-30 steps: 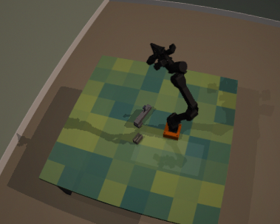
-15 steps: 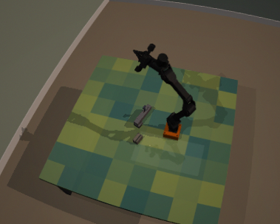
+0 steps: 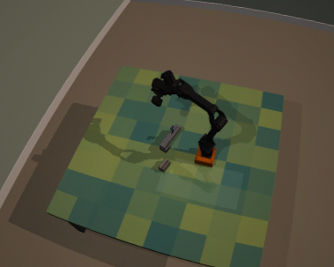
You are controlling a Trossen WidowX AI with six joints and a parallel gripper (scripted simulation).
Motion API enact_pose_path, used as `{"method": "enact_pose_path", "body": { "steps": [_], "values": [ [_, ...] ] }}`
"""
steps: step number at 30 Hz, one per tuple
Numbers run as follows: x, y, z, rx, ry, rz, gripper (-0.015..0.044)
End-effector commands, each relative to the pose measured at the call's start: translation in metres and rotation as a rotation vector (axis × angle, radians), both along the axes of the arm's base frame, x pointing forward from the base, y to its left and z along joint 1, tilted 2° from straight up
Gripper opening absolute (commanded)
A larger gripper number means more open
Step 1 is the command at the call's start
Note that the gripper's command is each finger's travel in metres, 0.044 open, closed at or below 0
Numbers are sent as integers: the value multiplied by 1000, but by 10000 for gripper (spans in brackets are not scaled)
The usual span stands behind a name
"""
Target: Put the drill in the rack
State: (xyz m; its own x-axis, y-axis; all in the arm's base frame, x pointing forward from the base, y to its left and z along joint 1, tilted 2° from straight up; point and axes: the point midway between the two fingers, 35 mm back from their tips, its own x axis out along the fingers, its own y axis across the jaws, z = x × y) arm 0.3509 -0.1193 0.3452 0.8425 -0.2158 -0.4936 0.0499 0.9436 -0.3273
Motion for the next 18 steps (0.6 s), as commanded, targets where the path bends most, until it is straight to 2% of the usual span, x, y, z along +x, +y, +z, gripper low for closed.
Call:
{"method": "enact_pose_path", "body": {
  "steps": [1,7,11,13,18],
  "values": [
    [-8,9,-75,174,245,-75,0],
    [-43,27,-157,354,582,-215,0],
    [-83,43,-202,444,845,-350,0],
    [-98,48,-214,464,935,-402,0],
    [-100,49,-215,466,947,-408,0]
  ]
}}
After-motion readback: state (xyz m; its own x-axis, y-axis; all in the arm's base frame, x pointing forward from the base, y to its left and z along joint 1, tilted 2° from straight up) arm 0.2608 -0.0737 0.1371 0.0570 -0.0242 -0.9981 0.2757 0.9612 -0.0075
